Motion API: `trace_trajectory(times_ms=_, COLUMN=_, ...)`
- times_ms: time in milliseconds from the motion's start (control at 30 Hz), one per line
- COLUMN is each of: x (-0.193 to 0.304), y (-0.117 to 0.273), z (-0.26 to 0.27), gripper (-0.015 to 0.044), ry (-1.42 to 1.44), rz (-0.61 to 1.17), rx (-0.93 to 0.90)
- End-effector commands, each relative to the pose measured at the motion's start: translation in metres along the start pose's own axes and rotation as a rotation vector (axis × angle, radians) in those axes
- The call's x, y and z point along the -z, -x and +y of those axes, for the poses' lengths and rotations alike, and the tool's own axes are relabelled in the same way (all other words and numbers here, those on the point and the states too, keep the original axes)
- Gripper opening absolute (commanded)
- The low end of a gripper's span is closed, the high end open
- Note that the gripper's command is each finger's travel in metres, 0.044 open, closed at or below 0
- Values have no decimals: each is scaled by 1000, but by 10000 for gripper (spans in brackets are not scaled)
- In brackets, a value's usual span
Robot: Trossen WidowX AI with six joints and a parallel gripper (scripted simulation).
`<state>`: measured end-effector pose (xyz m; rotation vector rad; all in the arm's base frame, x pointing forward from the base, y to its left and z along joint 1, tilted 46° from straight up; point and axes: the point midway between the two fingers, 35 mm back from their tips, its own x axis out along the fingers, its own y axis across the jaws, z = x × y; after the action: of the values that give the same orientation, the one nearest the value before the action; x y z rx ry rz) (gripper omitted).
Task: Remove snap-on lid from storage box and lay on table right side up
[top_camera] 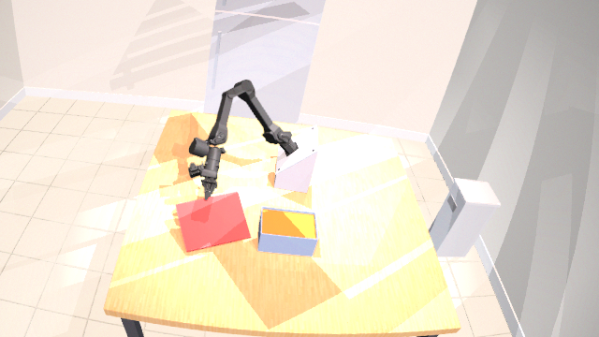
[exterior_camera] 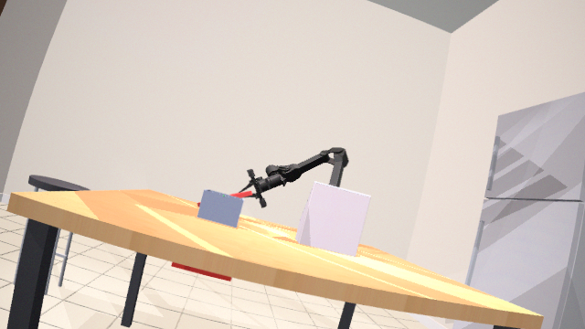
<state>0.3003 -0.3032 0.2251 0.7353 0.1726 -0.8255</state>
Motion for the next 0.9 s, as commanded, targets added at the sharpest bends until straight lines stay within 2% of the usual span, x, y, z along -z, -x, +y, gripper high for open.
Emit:
trace_trajectory(times_ms=0, x=10, y=-12, z=-20, gripper=0, ry=-10, rz=28, rx=51)
trace_trajectory(times_ms=867, x=10, y=-24, z=-37, gripper=0, ry=-9, rz=28, rx=52)
